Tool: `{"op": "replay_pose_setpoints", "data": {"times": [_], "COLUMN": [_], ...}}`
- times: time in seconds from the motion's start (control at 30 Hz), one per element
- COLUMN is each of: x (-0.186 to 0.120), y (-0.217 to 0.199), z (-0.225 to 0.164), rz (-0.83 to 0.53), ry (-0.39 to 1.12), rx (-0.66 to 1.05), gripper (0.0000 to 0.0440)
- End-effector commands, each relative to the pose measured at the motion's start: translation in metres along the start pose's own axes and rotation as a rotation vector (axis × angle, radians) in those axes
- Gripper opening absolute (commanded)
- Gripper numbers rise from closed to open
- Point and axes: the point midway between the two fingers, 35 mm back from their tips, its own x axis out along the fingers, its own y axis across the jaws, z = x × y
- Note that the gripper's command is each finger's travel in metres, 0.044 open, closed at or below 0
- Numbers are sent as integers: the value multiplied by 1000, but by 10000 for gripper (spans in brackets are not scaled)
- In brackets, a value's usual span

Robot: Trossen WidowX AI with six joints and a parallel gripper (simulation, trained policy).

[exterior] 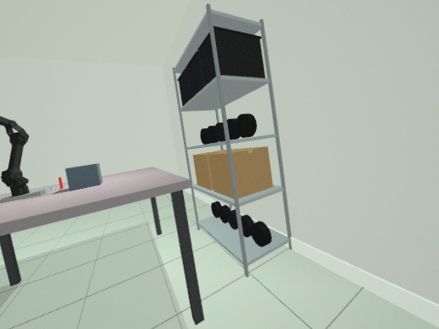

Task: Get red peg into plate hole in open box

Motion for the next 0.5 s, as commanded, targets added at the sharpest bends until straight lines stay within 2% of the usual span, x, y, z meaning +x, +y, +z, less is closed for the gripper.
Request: {"op": "replay_pose_setpoints", "data": {"times": [0.0, 0.03, 0.47], "x": [1, 3, 17], "y": [1, 3, -20], "z": [1, 4, 72], "rz": [8, 18, 14], "ry": [-1, -10, -166], "rx": [1, 8, 312], "gripper": [426, 440, 440]}}
